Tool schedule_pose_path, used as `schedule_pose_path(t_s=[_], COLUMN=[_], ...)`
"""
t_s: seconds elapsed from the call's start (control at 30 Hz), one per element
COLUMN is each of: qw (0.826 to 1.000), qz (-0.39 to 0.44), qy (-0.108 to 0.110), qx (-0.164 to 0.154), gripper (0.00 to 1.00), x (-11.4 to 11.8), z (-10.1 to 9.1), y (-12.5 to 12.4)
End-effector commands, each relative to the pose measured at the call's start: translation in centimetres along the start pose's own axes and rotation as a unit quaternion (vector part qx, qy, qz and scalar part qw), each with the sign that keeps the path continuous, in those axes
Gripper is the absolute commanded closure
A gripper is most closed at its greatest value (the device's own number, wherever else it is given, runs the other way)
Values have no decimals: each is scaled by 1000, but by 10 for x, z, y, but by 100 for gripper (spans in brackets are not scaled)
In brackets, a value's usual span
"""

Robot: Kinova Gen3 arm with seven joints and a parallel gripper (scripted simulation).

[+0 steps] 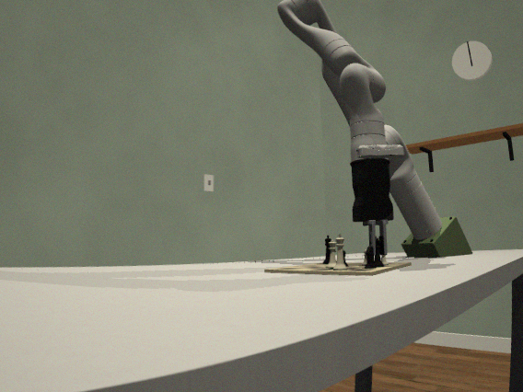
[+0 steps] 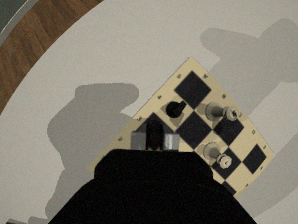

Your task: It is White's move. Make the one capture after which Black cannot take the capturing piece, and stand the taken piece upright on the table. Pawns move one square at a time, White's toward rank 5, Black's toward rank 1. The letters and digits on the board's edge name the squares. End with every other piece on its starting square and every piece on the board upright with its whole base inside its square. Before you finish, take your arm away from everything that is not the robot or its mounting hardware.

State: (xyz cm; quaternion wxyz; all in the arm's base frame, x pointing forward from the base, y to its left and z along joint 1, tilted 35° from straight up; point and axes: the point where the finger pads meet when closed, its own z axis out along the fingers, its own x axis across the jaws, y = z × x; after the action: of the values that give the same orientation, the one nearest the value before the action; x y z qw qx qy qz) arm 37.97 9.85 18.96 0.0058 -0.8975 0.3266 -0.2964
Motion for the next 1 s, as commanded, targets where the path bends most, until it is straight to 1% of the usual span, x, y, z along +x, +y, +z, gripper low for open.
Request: schedule_pose_path(t_s=[0.0, 0.67, 0.8, 0.83, 0.97], qw=[1000, 1000, 1000, 1000, 1000], qz=[0, 1, 3, 3, 4], qy=[0, -1, -2, 2, 2], qx=[1, 0, 3, -1, -1], gripper=[100, 100, 100, 100, 100], x=[0, 0, 0, 3, 3], z=[1, 1, -2, -3, -6], y=[0, 0, -1, 1, 1])
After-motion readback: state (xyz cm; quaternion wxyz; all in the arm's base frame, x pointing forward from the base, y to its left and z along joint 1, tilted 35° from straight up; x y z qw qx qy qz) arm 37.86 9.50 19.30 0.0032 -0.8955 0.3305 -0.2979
